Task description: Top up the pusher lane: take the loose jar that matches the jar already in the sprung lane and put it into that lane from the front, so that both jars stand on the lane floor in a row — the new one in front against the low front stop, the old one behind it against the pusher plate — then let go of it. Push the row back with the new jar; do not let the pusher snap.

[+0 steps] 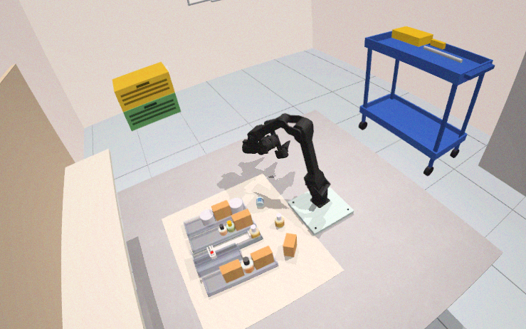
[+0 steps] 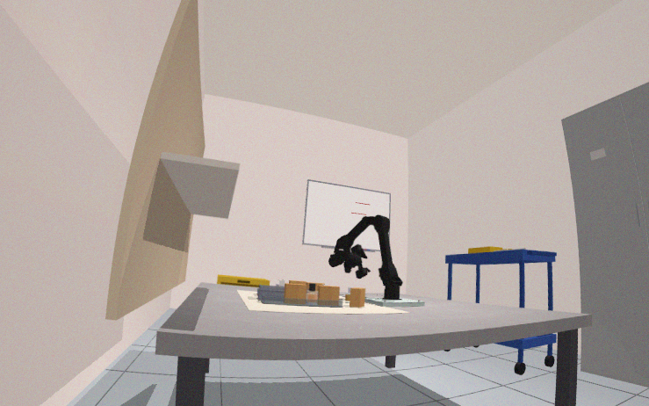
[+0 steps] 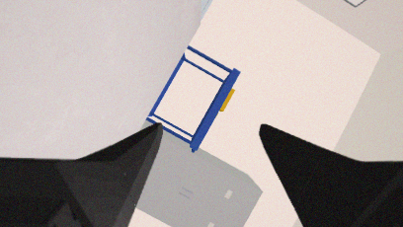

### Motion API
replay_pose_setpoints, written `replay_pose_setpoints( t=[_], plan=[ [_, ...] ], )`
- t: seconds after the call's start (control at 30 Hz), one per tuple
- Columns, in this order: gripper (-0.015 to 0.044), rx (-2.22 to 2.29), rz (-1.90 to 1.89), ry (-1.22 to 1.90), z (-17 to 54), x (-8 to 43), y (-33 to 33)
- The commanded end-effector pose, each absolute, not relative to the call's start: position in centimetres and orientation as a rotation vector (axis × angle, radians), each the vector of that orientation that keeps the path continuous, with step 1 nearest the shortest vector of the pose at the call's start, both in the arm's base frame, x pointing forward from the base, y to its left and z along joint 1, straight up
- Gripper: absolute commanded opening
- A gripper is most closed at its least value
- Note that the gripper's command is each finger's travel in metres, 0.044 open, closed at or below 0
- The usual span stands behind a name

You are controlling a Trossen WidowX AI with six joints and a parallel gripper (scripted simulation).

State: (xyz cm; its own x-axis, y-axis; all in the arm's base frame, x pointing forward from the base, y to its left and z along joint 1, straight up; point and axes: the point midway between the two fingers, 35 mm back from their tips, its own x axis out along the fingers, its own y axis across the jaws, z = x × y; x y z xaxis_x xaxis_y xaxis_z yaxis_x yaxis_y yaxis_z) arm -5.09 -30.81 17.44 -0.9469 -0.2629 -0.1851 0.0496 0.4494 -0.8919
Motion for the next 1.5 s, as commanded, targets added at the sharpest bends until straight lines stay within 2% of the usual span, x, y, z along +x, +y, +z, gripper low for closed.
replay_pose_setpoints(
  t=[0.0, 0.03, 0.33, 0.67, 0.9, 1.47],
  plan=[
    [0.0426, -0.181, -1.492, 2.398, 17.4, -4.9, -30.8],
    [0.0440, -0.175, -1.478, 2.371, 17.2, -4.2, -30.7],
    [0.0440, -0.077, -1.118, 1.959, 13.9, 8.3, -25.7],
    [0.0440, 0.028, -0.546, 1.653, 12.5, 18.9, -12.9],
    [0.0440, 0.098, -0.121, 1.545, 13.2, 20.6, -2.5],
    [0.0440, 0.100, -0.110, 1.543, 9.4, 21.0, -2.5]
  ],
)
